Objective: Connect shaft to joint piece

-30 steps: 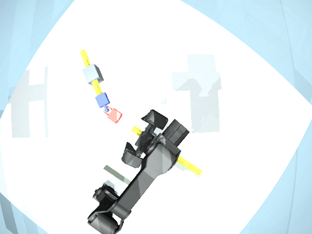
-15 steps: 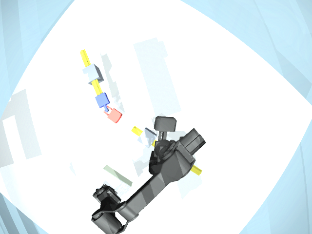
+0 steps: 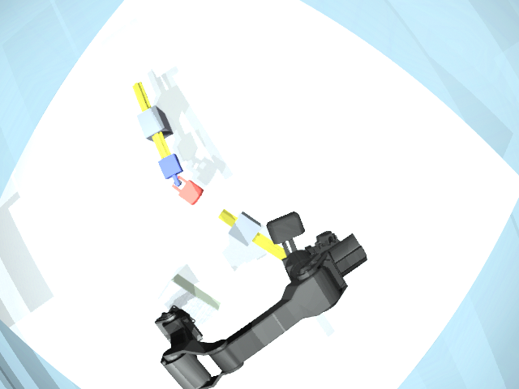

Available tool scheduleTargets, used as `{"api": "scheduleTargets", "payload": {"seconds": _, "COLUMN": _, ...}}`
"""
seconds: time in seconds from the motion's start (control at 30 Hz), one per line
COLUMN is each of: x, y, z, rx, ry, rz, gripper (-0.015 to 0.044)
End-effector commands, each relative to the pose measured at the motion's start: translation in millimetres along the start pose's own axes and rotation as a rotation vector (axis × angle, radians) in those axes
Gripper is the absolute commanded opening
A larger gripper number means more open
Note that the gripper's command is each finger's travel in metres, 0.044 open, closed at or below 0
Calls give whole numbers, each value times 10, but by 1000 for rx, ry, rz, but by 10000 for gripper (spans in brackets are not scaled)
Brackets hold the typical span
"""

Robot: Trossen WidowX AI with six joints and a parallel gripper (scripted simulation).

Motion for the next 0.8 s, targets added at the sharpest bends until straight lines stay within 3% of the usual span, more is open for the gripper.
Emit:
{"api": "scheduleTargets", "payload": {"seconds": 0.0, "x": -126, "y": -129, "z": -39, "rx": 37, "ry": -24, "rz": -118, "gripper": 440}}
{"api": "scheduleTargets", "payload": {"seconds": 0.47, "x": -504, "y": -657, "z": -211, "rx": 196, "ry": -53, "rz": -566, "gripper": 440}}
{"api": "scheduleTargets", "payload": {"seconds": 0.77, "x": -525, "y": -686, "z": -199, "rx": 204, "ry": -54, "rz": -536, "gripper": 440}}
Point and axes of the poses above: the point midway between the two fingers, 35 mm back from their tips, its own z axis out along the fingers, its own y axis across the jaws, x = y × z, the point moved 2 cm from there along -z, back along the fingers, and after that the axes turned 15 degrees about z, right-handed, at the moved point
